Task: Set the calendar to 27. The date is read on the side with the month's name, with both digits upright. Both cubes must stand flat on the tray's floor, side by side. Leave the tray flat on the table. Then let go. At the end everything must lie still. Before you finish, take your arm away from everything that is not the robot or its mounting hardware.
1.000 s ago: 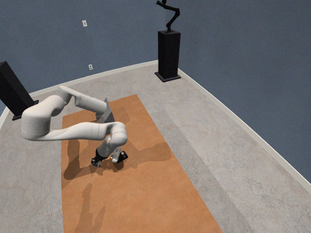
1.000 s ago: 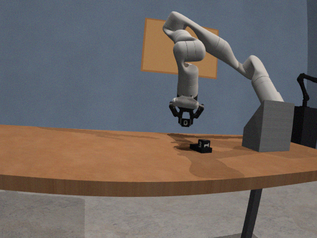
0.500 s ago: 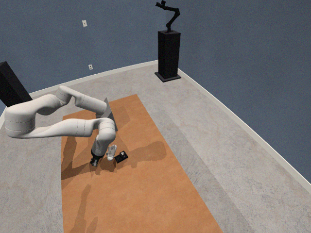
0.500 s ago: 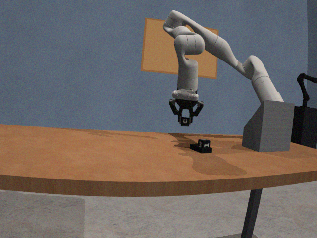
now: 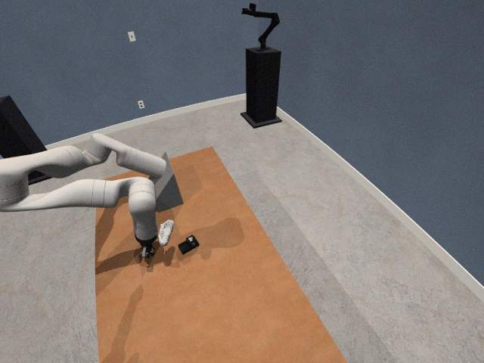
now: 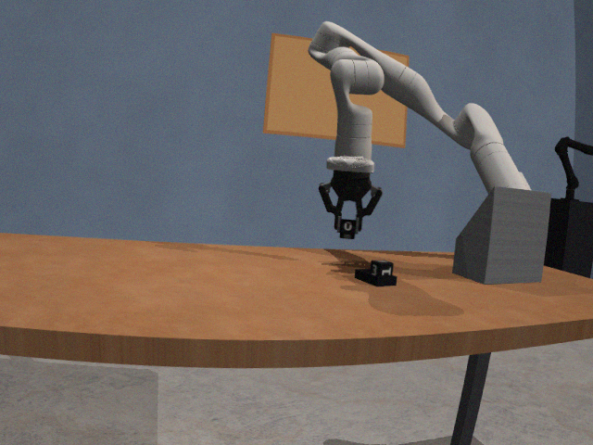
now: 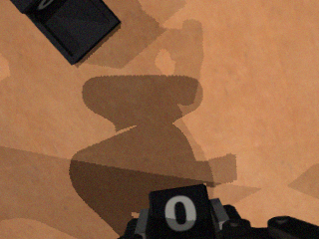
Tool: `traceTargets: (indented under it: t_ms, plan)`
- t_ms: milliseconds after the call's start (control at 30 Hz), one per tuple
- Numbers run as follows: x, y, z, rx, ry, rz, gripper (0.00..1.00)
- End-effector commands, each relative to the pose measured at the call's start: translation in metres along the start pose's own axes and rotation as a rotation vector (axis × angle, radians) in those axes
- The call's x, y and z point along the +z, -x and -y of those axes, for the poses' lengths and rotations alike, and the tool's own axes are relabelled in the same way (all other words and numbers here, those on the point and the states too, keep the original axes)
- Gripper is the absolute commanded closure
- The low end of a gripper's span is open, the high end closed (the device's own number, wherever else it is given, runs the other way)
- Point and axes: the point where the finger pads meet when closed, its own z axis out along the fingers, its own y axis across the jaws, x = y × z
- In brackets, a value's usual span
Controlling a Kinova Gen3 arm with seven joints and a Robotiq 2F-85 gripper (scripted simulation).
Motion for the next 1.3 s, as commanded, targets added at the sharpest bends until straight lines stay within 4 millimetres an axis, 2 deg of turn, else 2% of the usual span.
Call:
traceTargets:
  t_ms: [0,300,833,1267]
  plan:
    - [-0.0020,0.0096,-0.0050,0.021,0.001,-0.021,0.72]
    - [-0.0014,0.0097,-0.0051,0.021,0.000,-0.041,0.72]
    - [-0.0011,0.0123,-0.0051,0.021,0.002,-0.269,0.72]
    - [-0.0008,0.0126,-0.0049,0.021,0.002,-0.303,0.72]
